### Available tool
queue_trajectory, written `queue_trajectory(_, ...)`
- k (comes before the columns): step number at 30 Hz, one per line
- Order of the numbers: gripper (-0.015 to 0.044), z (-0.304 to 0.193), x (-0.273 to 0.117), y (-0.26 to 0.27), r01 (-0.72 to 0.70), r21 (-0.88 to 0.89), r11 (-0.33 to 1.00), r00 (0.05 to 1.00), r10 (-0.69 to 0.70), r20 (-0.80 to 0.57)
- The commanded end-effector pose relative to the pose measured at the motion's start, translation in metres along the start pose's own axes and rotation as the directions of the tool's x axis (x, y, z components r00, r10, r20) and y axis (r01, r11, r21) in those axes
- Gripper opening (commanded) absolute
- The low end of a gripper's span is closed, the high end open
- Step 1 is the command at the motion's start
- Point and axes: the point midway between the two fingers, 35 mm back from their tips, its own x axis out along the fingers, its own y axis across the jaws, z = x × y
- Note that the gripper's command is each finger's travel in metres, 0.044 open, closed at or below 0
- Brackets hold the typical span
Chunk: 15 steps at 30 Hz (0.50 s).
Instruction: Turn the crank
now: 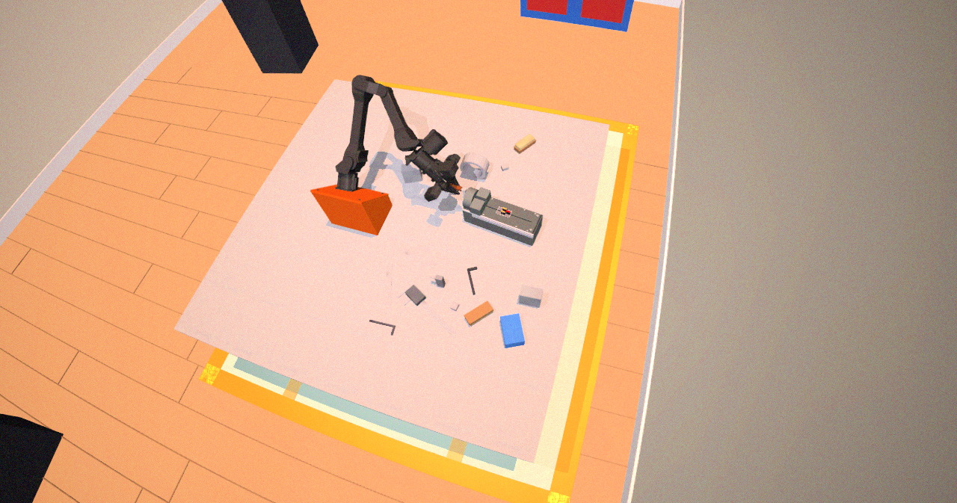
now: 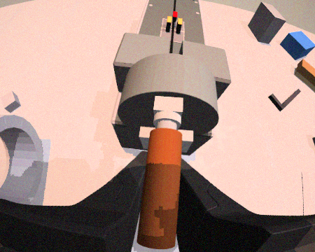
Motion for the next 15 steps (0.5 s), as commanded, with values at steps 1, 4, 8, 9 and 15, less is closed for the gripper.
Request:
queue_trajectory(1, 0.0000, 0.0005, -0.0011, -0.0092, 0.024, 0.011, 1.000, 1.000, -0.024, 0.007)
queue_trajectory(4, 0.0000, 0.0005, -0.0010, -0.0095, 0.024, 0.011, 1.000, 1.000, -0.024, 0.007)
queue_trajectory(8, 0.0000, 0.0004, -0.0009, -0.0099, 0.024, 0.011, 1.000, 1.000, -0.024, 0.007)
queue_trajectory(9, 0.0000, 0.0003, -0.0009, -0.0100, 0.024, 0.011, 1.000, 1.000, -0.024, 0.007)
queue_trajectory(15, 0.0000, 0.0002, -0.0008, -0.0107, 0.024, 0.011, 1.000, 1.000, -0.024, 0.007)
